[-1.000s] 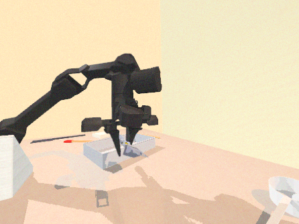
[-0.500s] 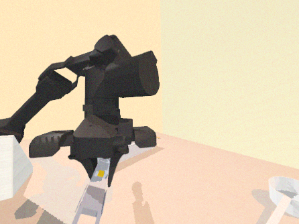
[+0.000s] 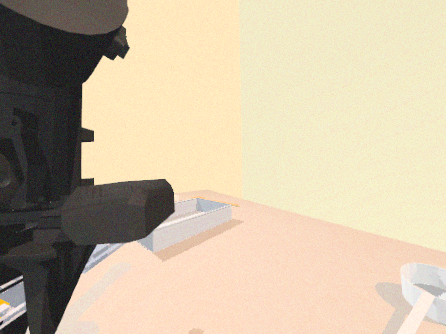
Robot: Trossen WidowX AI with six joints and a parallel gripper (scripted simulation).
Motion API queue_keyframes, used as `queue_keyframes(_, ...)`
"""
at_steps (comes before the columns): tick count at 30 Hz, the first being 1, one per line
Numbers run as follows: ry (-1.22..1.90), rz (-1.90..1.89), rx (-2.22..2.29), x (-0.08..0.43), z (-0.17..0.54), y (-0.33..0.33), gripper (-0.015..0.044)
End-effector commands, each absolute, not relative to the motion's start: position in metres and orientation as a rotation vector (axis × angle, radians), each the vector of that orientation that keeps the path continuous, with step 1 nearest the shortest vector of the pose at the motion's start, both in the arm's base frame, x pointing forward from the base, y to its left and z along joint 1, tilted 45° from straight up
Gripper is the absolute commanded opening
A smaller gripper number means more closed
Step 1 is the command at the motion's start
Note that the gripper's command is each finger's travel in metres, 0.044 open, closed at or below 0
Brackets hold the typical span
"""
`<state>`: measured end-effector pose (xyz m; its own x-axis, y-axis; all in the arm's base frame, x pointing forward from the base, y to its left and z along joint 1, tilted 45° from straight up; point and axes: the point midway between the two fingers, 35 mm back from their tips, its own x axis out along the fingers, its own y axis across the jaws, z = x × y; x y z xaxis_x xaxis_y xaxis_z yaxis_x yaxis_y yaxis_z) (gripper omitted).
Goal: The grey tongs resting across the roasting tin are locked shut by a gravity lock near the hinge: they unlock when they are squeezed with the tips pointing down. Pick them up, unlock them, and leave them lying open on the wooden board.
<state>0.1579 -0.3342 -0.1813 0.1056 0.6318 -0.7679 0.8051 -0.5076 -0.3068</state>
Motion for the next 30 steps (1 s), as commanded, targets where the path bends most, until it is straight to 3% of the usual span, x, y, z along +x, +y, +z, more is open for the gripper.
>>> queue_keyframes(1,1.423,-1.440,2.219,0.132,-0.190,-0.337,-0.0150)
queue_keyframes(23,1.153,-1.969,2.426,-0.039,-0.229,-0.336,-0.0150)
queue_keyframes(30,1.148,-1.992,2.423,-0.044,-0.229,-0.335,-0.0150)
